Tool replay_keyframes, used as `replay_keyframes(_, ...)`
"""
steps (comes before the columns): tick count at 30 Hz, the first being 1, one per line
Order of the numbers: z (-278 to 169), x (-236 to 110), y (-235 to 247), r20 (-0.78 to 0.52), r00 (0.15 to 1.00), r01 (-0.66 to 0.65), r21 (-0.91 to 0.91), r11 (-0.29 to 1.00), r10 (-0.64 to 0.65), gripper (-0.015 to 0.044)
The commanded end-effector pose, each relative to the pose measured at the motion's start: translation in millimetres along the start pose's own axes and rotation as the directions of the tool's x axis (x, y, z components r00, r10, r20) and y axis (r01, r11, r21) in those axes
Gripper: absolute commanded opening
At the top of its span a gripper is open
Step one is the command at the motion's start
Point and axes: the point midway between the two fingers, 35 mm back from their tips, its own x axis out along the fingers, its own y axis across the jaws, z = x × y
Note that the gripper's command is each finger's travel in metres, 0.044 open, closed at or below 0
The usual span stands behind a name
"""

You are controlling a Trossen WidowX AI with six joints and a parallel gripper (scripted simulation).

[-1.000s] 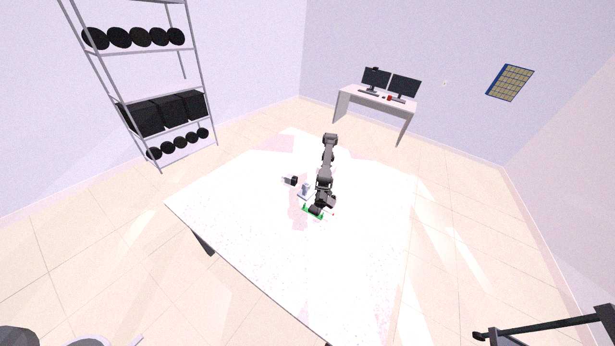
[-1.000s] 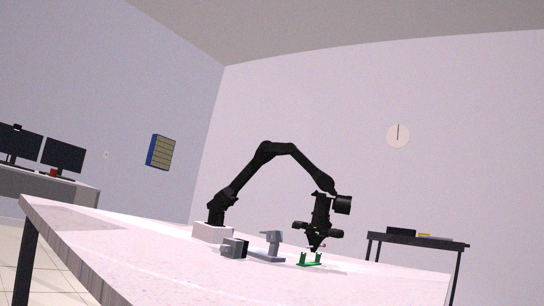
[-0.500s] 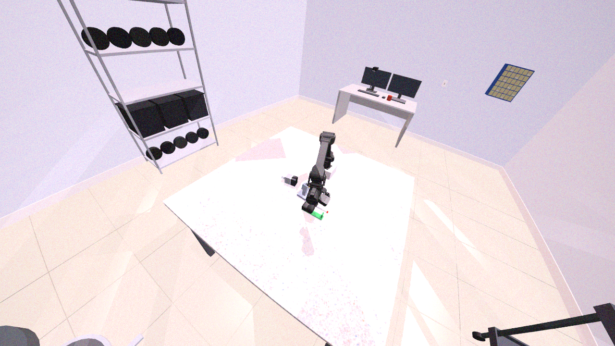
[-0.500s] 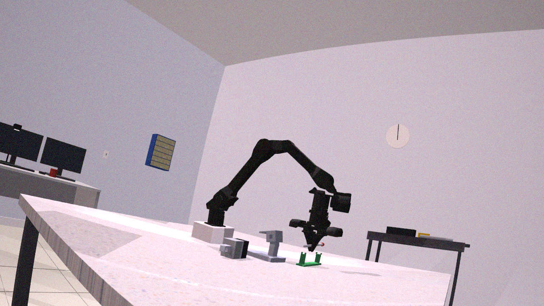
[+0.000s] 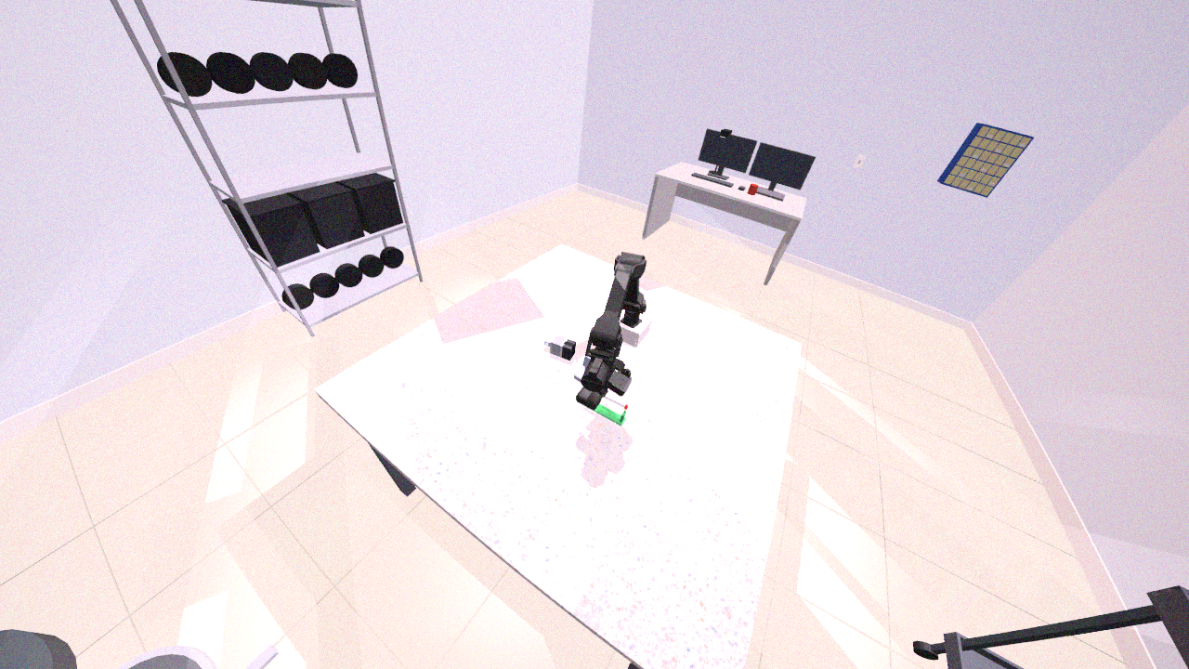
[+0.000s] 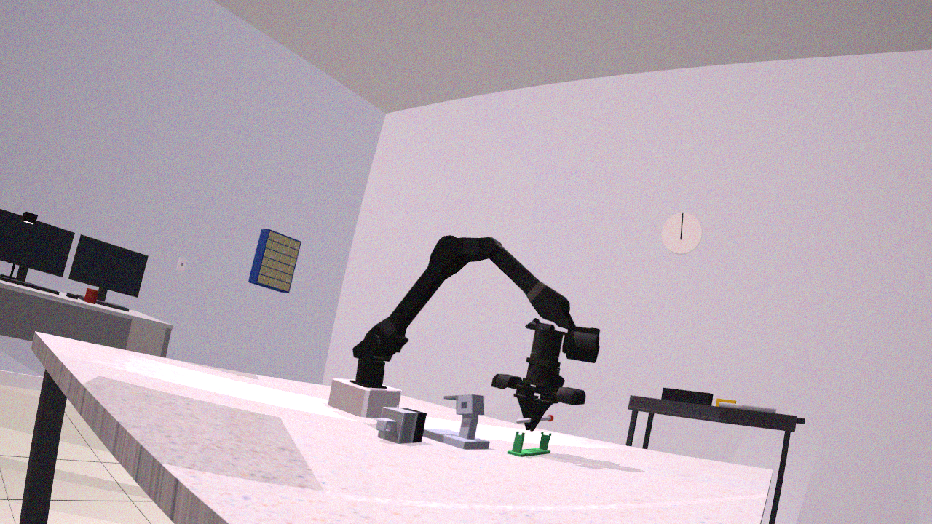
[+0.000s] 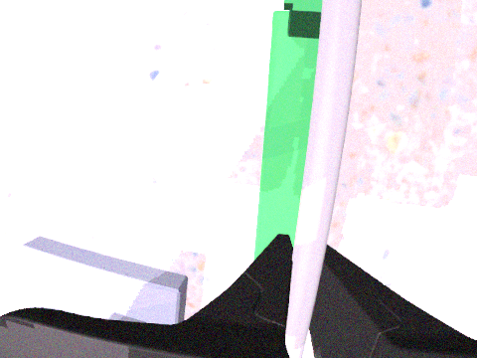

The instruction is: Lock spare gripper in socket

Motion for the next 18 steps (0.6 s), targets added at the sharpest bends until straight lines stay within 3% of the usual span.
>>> replay_keyframes(1, -2, 7, 1, -0.003, 1.0, -0.004, -0.005, 1.0, 0.004, 0.0)
replay_keyframes(18, -3, 31, 0, 0.0, 1.0, 0.0, -0.005, 1.0, 0.0, 0.0)
